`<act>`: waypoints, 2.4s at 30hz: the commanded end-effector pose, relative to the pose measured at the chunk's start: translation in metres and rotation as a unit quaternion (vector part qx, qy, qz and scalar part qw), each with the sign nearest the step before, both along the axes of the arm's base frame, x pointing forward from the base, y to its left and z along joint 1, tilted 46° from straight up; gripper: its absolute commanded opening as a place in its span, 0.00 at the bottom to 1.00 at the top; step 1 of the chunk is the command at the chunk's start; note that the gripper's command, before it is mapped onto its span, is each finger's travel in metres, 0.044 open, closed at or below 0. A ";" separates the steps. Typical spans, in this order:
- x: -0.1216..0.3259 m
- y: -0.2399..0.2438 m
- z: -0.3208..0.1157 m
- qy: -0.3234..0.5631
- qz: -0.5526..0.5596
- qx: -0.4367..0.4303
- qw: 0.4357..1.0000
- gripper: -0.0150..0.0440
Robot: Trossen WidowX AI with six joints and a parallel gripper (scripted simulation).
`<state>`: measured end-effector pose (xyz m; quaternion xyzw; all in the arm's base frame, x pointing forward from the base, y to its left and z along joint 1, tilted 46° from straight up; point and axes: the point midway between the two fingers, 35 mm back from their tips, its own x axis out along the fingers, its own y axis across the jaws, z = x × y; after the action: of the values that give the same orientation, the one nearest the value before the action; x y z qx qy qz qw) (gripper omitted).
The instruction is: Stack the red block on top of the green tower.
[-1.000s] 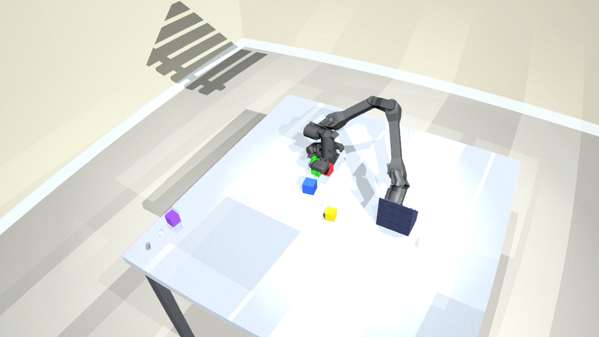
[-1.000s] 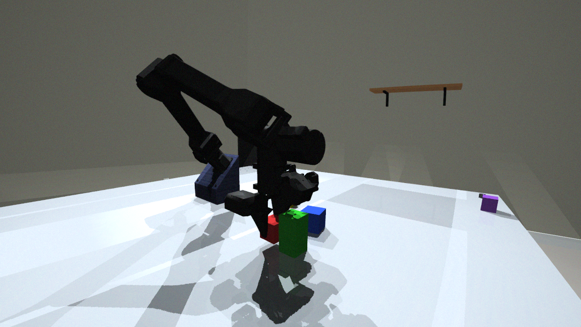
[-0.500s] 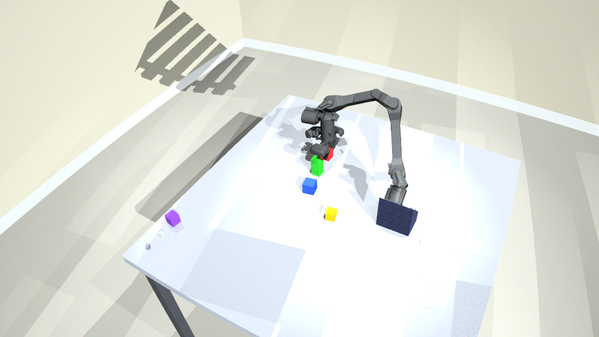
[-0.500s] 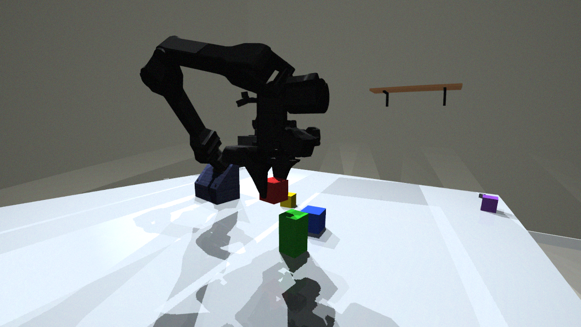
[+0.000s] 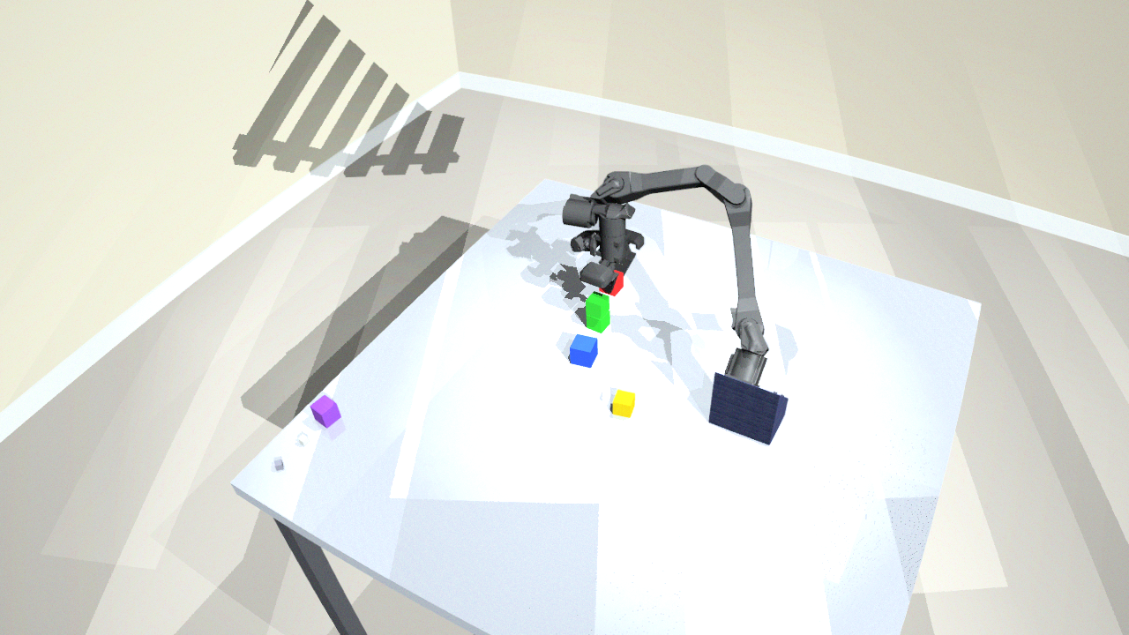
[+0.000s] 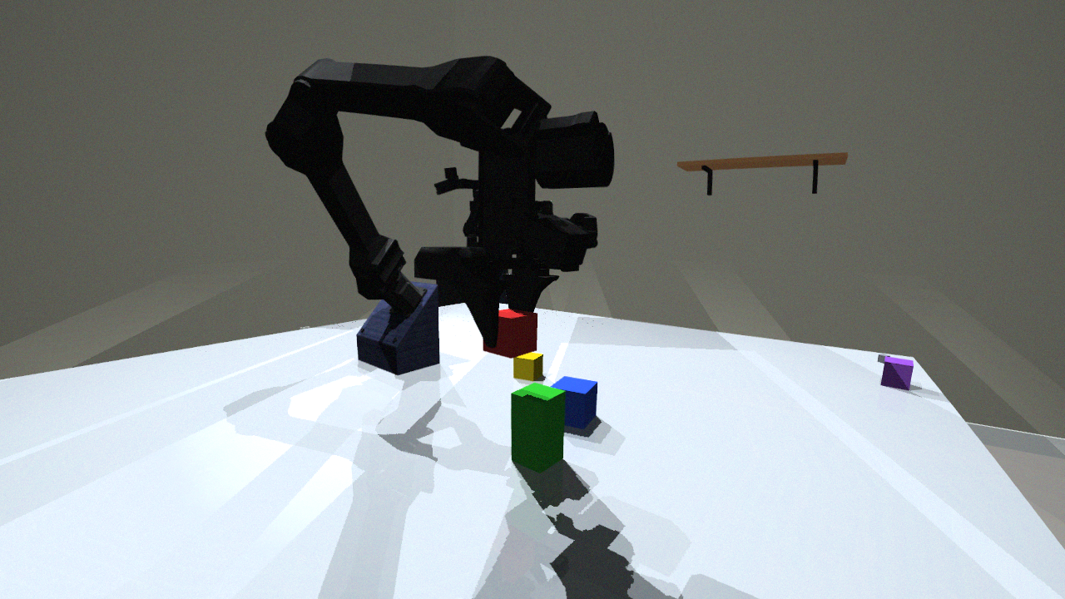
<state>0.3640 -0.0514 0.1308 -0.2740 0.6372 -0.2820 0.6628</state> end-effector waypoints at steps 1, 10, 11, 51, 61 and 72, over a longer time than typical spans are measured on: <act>0.011 0.002 0.002 -0.005 -0.002 0.002 1.000 0.25; 0.038 0.004 0.000 -0.006 -0.002 0.002 1.000 0.25; 0.040 0.004 -0.001 -0.006 -0.002 0.002 1.000 0.25; 0.035 -0.024 -0.029 -0.006 -0.002 0.001 1.000 0.25; 0.034 -0.023 -0.028 -0.004 -0.003 0.002 1.000 0.39; 0.034 -0.023 -0.028 -0.004 -0.003 0.002 1.000 0.88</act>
<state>0.3977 -0.0740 0.1025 -0.2691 0.6366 -0.2834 0.6648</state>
